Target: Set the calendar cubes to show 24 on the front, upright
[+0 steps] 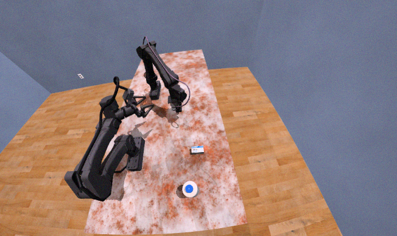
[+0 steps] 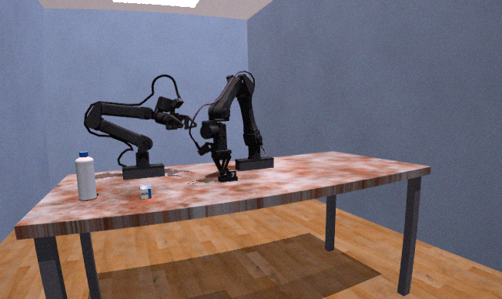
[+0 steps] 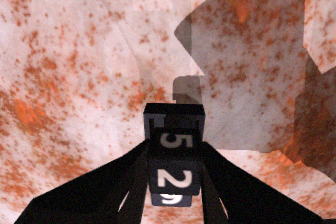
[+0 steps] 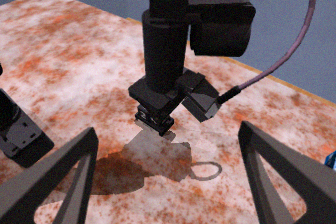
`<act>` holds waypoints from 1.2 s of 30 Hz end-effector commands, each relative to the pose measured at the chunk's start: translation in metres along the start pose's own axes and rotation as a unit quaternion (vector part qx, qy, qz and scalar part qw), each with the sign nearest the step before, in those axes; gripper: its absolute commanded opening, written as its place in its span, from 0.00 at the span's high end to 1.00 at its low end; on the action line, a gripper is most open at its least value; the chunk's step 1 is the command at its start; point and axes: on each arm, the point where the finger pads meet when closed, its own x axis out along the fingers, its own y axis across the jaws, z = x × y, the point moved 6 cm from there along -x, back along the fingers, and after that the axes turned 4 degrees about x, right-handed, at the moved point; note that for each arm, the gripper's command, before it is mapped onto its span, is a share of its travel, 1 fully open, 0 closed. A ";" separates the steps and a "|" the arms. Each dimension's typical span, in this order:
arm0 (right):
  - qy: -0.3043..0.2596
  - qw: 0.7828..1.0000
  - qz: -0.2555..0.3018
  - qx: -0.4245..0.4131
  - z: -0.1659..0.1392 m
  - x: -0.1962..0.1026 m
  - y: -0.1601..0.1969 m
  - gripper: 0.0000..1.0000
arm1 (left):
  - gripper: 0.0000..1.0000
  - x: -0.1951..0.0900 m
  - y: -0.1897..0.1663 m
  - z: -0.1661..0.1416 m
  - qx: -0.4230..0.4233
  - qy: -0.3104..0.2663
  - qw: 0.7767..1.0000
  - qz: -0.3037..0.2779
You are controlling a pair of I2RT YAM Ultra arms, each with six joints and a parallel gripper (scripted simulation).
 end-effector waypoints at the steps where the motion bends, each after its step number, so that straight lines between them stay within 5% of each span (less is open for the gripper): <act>1: -0.008 1.000 -0.005 0.008 0.008 -0.001 0.000 0.00 | 0.74 -0.011 0.005 0.004 0.003 -0.021 1.000 0.016; 22: -0.008 1.000 -0.005 0.008 0.008 -0.001 0.000 0.00 | 0.74 0.029 0.003 -0.001 0.000 -0.016 1.000 0.008; 31: -0.008 1.000 -0.005 0.008 0.008 -0.001 0.000 0.00 | 0.74 0.018 0.003 0.002 -0.001 -0.015 1.000 0.010; 34: -0.008 1.000 -0.005 0.008 0.008 -0.001 0.000 0.00 | 0.45 0.018 0.003 0.002 -0.001 -0.015 1.000 0.010; 36: -0.008 1.000 -0.005 0.008 0.008 -0.001 0.000 0.00 | 0.45 0.016 0.003 0.003 -0.004 -0.017 1.000 0.011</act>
